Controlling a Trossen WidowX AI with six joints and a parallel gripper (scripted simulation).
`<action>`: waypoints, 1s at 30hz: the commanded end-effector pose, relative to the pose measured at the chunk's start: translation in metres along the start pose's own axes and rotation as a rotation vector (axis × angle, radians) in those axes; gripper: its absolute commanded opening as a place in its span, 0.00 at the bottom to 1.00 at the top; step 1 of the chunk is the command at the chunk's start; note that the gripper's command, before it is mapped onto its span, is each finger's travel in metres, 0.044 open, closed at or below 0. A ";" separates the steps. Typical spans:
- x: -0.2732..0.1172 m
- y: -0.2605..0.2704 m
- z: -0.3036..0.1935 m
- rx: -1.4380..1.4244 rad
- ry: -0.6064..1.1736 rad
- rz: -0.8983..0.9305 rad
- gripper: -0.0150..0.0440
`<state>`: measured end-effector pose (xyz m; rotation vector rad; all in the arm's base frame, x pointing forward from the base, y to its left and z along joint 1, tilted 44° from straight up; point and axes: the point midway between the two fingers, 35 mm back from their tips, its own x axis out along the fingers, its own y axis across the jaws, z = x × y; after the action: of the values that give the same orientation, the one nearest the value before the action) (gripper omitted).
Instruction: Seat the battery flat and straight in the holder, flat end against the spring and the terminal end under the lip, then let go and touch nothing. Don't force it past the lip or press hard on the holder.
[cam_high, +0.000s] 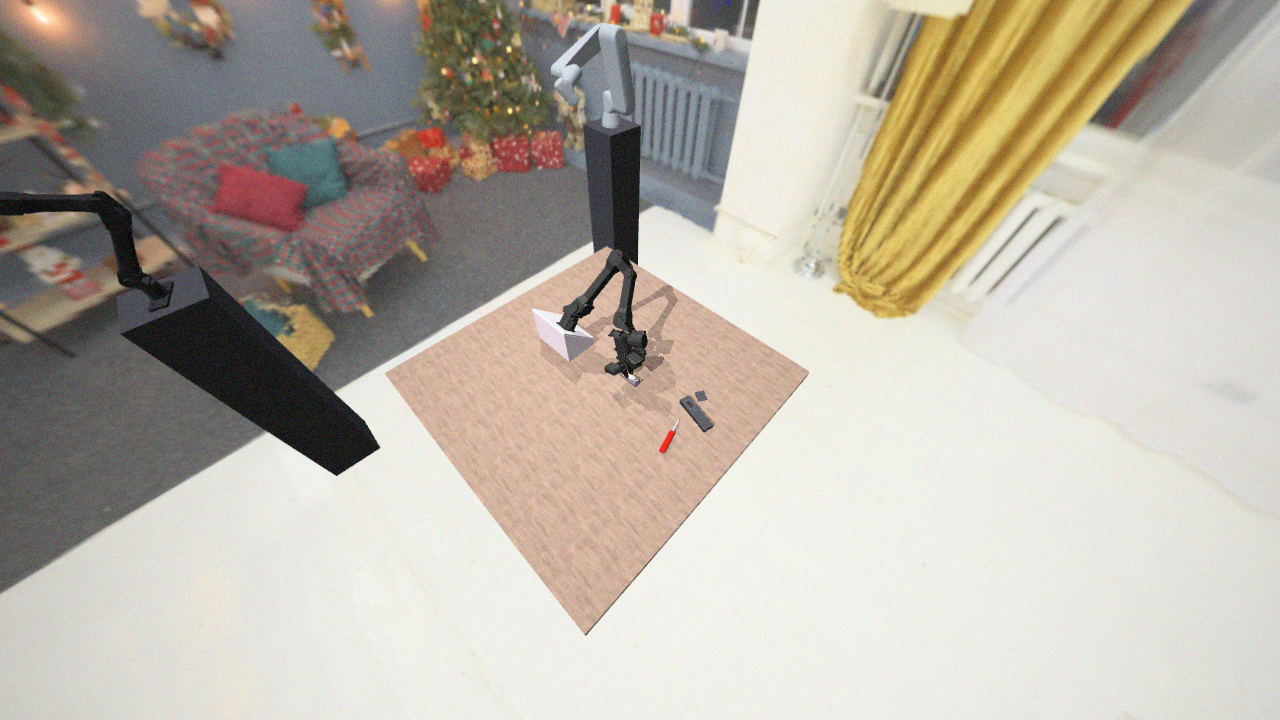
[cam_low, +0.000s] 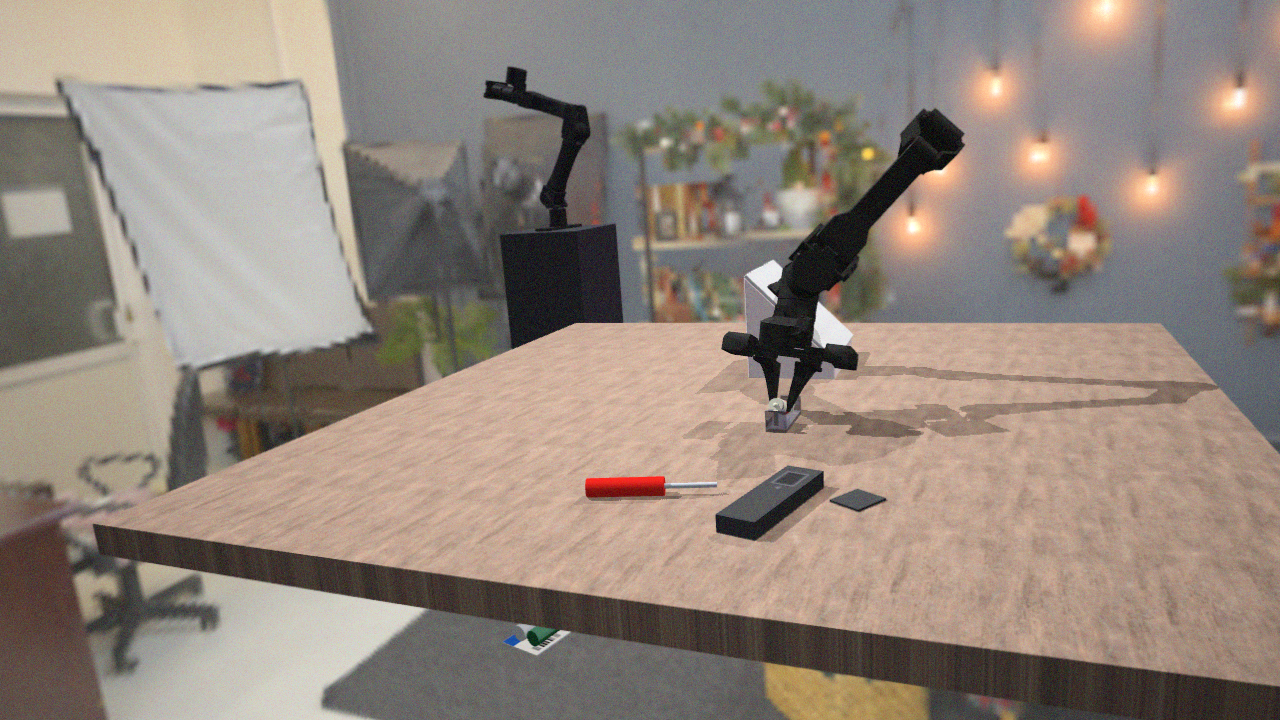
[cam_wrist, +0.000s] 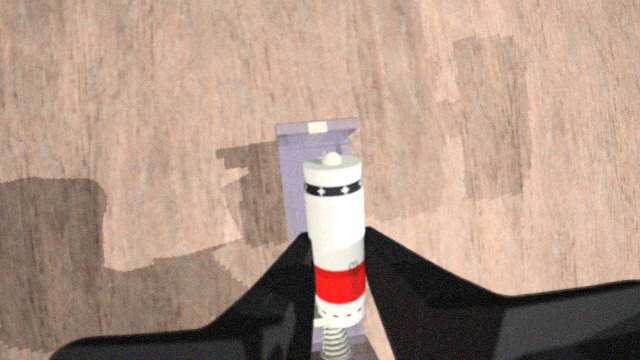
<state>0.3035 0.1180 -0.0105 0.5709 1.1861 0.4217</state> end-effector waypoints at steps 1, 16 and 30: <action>0.004 -0.005 -0.004 0.005 0.033 -0.016 0.36; 0.006 -0.004 -0.003 -0.006 0.115 -0.023 0.36; 0.007 -0.002 -0.002 -0.016 0.192 -0.026 0.36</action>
<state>0.3096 0.1199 -0.0126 0.5076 1.3310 0.4653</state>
